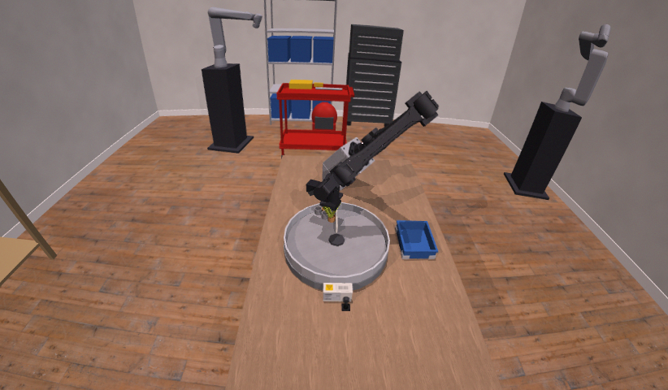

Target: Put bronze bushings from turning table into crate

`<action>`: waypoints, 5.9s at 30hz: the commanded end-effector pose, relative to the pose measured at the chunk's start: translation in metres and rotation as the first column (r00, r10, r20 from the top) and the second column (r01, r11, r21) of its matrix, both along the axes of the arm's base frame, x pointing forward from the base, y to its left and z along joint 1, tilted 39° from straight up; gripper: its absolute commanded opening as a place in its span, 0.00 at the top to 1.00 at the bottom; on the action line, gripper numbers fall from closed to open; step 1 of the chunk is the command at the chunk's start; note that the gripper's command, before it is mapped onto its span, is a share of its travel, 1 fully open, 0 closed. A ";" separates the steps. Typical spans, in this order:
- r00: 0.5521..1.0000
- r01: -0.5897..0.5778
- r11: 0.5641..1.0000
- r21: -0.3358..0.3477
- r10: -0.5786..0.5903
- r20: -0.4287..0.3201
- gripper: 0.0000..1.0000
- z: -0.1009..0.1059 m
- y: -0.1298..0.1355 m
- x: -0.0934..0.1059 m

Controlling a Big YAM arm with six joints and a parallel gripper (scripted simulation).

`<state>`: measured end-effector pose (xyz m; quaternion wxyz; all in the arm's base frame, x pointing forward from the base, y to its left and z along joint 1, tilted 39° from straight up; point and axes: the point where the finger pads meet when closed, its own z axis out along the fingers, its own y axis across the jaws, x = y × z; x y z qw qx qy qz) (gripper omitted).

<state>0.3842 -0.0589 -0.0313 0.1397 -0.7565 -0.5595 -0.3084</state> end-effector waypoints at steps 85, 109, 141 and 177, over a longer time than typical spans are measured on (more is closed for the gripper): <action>1.000 0.001 1.000 -0.010 -0.001 0.014 1.00 -0.005 0.005 0.009; 1.000 0.001 1.000 -0.010 -0.001 0.014 1.00 -0.005 0.005 0.009; 0.999 0.016 1.000 -0.026 -0.015 0.041 1.00 0.057 -0.046 -0.007; 0.999 0.020 0.999 -0.028 -0.019 0.045 1.00 0.057 -0.047 -0.005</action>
